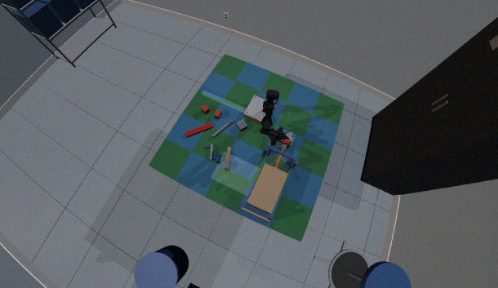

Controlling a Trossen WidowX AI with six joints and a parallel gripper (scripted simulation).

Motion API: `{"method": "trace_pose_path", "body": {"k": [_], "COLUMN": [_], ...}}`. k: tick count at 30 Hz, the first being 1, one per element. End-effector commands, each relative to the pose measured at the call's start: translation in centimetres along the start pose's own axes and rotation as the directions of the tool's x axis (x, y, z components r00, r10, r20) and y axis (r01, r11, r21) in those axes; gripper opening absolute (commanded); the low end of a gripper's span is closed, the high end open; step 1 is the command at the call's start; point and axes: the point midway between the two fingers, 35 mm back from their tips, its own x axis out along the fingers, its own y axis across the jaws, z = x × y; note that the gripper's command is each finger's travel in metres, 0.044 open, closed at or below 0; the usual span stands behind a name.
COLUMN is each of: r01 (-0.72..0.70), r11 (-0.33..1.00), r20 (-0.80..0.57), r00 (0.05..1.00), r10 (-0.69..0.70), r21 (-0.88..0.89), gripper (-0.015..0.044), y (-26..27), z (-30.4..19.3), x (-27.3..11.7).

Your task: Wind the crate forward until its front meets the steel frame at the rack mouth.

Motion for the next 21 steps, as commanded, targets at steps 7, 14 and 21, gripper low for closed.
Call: {"method": "trace_pose_path", "body": {"k": [7, 14, 21], "r01": [-0.002, -0.002, -0.002], "r11": [1.000, 1.000, 1.000], "r20": [0.000, 0.000, 0.000], "r00": [1.000, 1.000, 1.000], "r10": [0.002, 0.002, 0.002], "r21": [-0.005, -0.005, -0.005], "gripper": [0.0000, 0.0000, 0.0000], "y": [-0.13, -0.35, -0.56], "z": [0.01, 0.01, 0.01], "x": [0.02, 0.02, 0.02]}}
